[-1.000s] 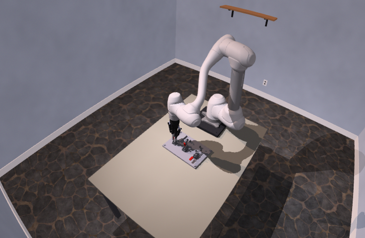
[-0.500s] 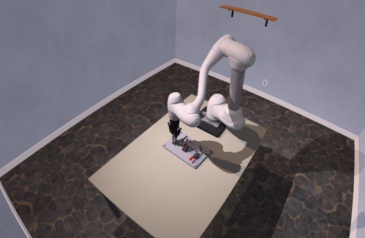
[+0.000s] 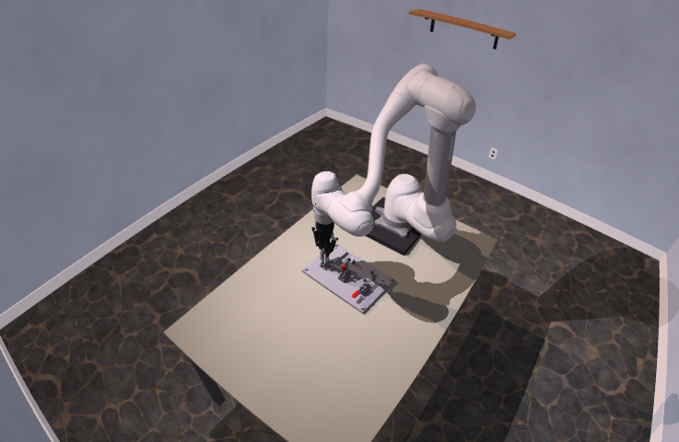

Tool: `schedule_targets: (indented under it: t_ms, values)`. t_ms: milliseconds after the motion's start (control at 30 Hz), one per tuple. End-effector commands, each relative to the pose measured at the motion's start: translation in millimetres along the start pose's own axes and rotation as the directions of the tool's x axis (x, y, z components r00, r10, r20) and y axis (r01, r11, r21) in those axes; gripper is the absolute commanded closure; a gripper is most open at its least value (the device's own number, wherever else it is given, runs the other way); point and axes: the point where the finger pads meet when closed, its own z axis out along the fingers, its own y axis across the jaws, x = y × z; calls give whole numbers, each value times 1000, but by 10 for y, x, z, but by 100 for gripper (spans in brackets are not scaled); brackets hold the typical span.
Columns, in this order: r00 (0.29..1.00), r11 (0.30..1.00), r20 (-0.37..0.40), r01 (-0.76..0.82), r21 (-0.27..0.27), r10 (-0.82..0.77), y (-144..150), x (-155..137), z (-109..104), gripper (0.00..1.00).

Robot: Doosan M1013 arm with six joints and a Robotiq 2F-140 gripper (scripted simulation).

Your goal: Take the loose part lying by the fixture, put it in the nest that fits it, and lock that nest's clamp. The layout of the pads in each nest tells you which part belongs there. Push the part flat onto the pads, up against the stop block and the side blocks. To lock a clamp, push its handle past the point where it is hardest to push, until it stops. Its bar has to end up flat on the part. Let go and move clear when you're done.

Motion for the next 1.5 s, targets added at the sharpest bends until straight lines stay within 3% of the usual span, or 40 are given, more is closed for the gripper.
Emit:
schedule_targets:
  t_ms: [0, 1467]
  values:
    - [1000, 1000, -3, -6, 3, 6, -26, 11, 16, 90]
    - [1000, 1000, -3, -6, 3, 6, -24, 301, 78, 90]
